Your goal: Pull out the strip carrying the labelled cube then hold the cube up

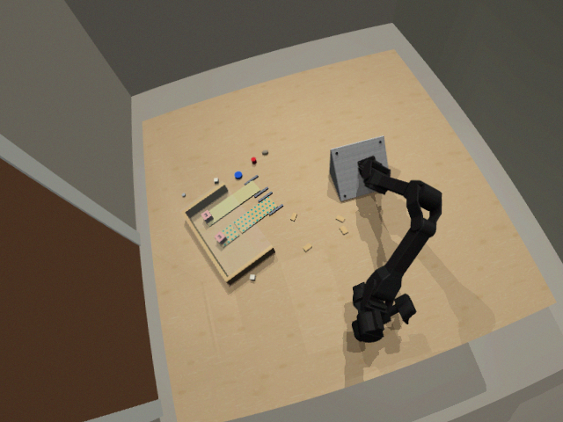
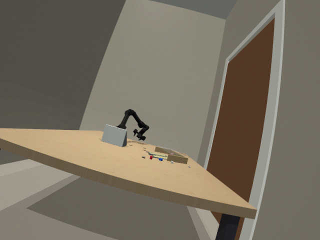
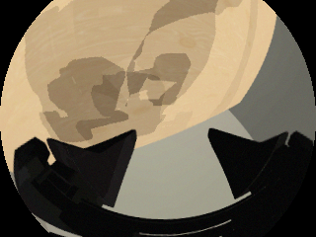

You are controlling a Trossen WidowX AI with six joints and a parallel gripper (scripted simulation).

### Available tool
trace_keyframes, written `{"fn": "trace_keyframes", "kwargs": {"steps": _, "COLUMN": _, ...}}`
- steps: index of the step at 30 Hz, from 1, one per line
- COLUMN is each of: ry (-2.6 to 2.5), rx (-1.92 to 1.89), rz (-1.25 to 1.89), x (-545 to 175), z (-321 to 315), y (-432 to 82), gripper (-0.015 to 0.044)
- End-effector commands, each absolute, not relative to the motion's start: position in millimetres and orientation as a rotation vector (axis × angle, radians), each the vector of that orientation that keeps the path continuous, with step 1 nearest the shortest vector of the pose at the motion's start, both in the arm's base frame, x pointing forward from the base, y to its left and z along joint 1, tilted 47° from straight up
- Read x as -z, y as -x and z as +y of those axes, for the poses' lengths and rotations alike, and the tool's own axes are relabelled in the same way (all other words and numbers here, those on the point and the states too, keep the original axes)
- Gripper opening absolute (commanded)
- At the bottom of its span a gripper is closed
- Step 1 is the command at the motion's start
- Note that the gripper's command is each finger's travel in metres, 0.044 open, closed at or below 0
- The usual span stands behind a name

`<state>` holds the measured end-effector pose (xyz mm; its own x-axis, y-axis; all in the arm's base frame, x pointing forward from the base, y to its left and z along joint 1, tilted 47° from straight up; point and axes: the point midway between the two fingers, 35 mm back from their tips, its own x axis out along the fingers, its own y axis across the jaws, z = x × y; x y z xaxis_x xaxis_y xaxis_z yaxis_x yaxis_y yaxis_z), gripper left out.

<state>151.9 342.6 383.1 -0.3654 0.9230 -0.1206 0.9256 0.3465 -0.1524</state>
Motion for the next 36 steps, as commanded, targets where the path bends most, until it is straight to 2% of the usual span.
{"fn": "trace_keyframes", "kwargs": {"steps": 1, "ry": -1.762, "rx": 0.305, "rz": 2.567, "x": -385, "z": 341, "y": -152, "gripper": 0.0400}}
{"fn": "trace_keyframes", "kwargs": {"steps": 12, "ry": -1.794, "rx": 0.272, "rz": 2.525, "x": -395, "z": 320, "y": -160, "gripper": 0.0400}}
{"fn": "trace_keyframes", "kwargs": {"steps": 19, "ry": -1.950, "rx": -0.082, "rz": 2.097, "x": -349, "z": 266, "y": -253, "gripper": 0.0400}}
{"fn": "trace_keyframes", "kwargs": {"steps": 25, "ry": -1.889, "rx": -0.330, "rz": 1.646, "x": -298, "z": 194, "y": -316, "gripper": 0.0400}}
{"fn": "trace_keyframes", "kwargs": {"steps": 30, "ry": -1.753, "rx": -0.422, "rz": 1.323, "x": -259, "z": 130, "y": -346, "gripper": 0.0400}}
{"fn": "trace_keyframes", "kwargs": {"steps": 36, "ry": -1.540, "rx": -0.440, "rz": 1.014, "x": -217, "z": 55, "y": -359, "gripper": 0.0400}}
